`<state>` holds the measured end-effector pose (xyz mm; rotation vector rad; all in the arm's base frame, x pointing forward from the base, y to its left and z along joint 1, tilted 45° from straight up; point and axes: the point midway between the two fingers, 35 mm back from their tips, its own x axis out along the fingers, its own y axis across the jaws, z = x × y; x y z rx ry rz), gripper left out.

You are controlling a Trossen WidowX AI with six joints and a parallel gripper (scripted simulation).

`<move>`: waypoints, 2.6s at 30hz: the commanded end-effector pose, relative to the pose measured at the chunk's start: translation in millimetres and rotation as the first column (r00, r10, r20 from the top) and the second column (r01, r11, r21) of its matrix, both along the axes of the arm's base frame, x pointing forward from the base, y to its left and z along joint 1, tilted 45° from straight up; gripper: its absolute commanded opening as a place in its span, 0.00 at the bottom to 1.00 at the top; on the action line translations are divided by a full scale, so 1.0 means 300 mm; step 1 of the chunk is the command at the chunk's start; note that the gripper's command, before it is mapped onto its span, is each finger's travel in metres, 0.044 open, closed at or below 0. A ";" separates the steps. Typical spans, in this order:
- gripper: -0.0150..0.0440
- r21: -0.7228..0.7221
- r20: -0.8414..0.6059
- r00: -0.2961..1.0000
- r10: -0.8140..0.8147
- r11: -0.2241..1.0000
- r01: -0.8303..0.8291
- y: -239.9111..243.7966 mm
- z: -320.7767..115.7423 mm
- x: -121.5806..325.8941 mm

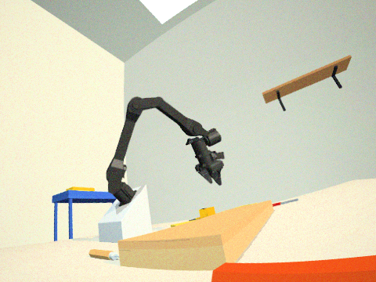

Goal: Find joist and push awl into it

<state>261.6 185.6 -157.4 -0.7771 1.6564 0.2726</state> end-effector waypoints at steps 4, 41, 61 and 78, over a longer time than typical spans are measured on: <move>1.00 0.106 0.298 0.721 -0.625 0.773 0.626 -0.287 0.243 0.174; 1.00 0.751 -0.428 -0.718 0.549 -0.225 -0.620 -1.370 0.910 -0.420; 1.00 0.751 -0.427 -0.718 0.550 -0.226 -0.620 -1.437 0.843 -0.427; 0.96 0.753 -0.428 -0.719 0.548 -0.224 -0.619 -1.486 0.792 -0.442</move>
